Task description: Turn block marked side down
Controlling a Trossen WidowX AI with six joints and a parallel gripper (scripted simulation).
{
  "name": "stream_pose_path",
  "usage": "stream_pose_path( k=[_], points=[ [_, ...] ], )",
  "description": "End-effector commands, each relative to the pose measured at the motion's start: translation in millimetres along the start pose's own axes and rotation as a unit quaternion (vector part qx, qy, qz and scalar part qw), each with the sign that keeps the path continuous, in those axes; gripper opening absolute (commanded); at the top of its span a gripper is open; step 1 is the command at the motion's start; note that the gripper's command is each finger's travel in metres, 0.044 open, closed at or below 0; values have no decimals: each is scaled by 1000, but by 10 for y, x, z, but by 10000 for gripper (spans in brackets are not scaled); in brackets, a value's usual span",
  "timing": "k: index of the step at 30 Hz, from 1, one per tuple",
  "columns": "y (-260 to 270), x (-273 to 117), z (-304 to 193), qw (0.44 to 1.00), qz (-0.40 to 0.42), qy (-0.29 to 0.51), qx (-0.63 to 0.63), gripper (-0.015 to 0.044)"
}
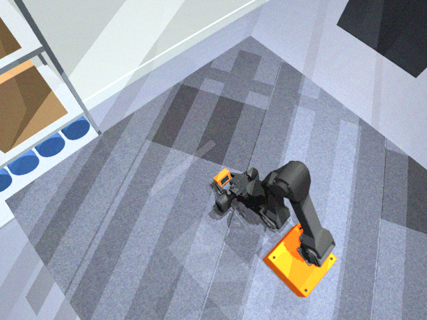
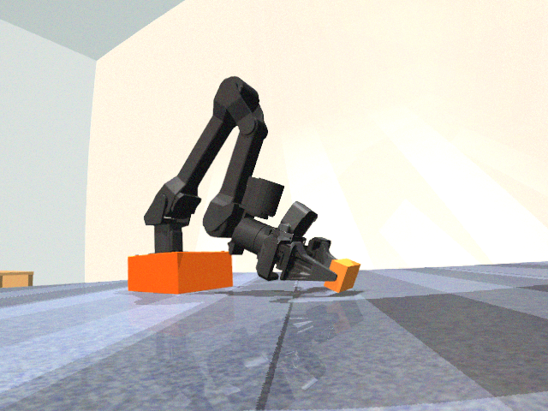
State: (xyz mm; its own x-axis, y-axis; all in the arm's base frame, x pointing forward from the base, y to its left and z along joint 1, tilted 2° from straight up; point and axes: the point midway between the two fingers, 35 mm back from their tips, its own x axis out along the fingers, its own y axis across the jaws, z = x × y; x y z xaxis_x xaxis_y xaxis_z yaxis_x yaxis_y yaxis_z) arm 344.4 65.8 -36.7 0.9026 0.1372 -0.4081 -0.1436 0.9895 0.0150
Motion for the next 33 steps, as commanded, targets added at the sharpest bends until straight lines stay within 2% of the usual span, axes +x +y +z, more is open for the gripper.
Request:
stream_pose_path(
  k=[1,4,21,33],
  points=[
    [-5,-3,14,1000,-2,-3,-2,0],
    [-5,-3,14,1000,-2,-3,-2,0],
    [-5,-3,14,1000,-2,-3,-2,440],
    [-5,-3,14,1000,-2,-3,-2,440]
  ],
)
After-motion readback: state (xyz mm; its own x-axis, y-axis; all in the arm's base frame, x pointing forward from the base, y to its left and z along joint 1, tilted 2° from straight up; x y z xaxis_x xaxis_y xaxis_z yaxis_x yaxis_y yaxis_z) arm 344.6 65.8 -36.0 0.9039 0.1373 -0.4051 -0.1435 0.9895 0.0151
